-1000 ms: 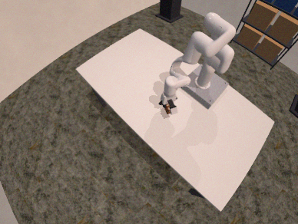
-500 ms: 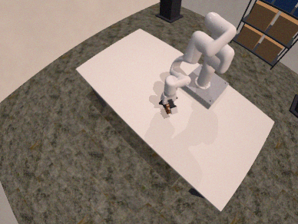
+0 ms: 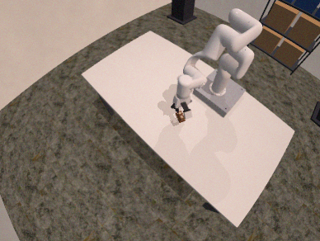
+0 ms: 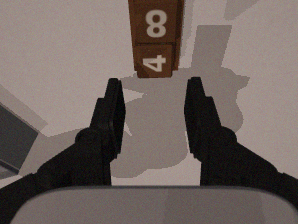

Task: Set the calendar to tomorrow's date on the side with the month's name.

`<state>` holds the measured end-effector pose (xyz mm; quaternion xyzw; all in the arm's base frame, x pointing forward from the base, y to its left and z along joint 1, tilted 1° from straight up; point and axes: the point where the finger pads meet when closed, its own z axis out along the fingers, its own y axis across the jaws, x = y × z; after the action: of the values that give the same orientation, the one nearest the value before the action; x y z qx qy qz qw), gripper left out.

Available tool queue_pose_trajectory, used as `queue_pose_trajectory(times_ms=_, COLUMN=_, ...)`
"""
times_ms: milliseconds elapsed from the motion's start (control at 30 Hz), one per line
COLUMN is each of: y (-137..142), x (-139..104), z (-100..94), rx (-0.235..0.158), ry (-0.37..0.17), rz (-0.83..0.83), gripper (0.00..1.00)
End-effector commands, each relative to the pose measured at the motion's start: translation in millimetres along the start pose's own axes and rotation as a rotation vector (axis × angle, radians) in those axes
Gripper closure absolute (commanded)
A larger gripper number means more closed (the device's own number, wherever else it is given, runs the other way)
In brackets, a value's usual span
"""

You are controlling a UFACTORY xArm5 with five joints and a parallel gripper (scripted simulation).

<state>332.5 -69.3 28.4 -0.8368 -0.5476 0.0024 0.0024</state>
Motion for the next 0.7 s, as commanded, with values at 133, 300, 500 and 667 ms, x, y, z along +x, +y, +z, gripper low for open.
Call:
queue_pose_trajectory(times_ms=133, y=0.7, x=0.5, z=-32.1, rx=-0.003, ry=0.001, rz=0.0, gripper=0.53)
queue_pose_trajectory(times_ms=300, y=0.7, x=0.6, z=-33.9, rx=-0.003, ry=0.001, rz=0.0, gripper=0.0)
queue_pose_trajectory(times_ms=500, y=0.7, x=0.6, z=-33.9, rx=-0.003, ry=0.001, rz=0.0, gripper=0.0)
queue_pose_trajectory(times_ms=667, y=0.7, x=0.6, z=-33.9, rx=-0.003, ry=0.001, rz=0.0, gripper=0.0)
